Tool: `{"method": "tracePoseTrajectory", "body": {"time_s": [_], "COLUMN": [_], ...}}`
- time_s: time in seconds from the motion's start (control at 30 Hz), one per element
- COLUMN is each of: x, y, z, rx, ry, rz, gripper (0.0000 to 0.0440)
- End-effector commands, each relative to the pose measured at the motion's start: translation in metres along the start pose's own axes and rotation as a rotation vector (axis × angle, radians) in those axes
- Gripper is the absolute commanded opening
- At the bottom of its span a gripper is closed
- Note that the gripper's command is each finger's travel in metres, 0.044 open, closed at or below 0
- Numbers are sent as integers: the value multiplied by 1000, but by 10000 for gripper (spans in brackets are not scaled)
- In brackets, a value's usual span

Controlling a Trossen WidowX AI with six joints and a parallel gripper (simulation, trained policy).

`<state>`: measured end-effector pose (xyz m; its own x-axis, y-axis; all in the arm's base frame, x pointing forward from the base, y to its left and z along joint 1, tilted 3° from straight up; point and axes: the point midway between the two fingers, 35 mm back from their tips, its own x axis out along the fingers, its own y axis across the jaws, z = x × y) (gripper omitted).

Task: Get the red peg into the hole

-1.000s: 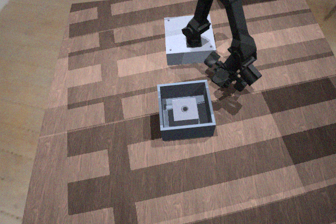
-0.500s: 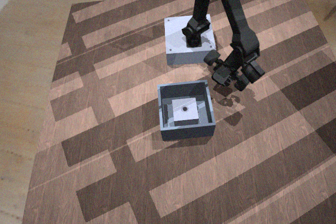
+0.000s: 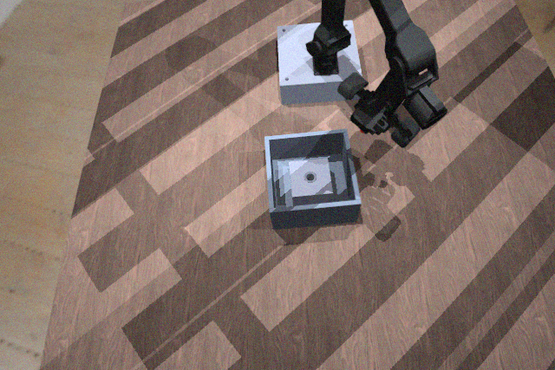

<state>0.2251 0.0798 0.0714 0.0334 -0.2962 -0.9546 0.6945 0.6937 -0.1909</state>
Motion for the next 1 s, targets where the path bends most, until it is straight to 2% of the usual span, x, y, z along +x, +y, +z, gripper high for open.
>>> {"method": "tracePoseTrajectory", "body": {"time_s": [0.0, 0.43, 0.97], "x": [-12, -16, 21], "y": [-2, -14, -23], "z": [16, 76, 138], "rx": [31, 169, 188], "ry": [-26, -57, -30], "rz": [5, 12, 38], "gripper": [0, 0, 0]}}
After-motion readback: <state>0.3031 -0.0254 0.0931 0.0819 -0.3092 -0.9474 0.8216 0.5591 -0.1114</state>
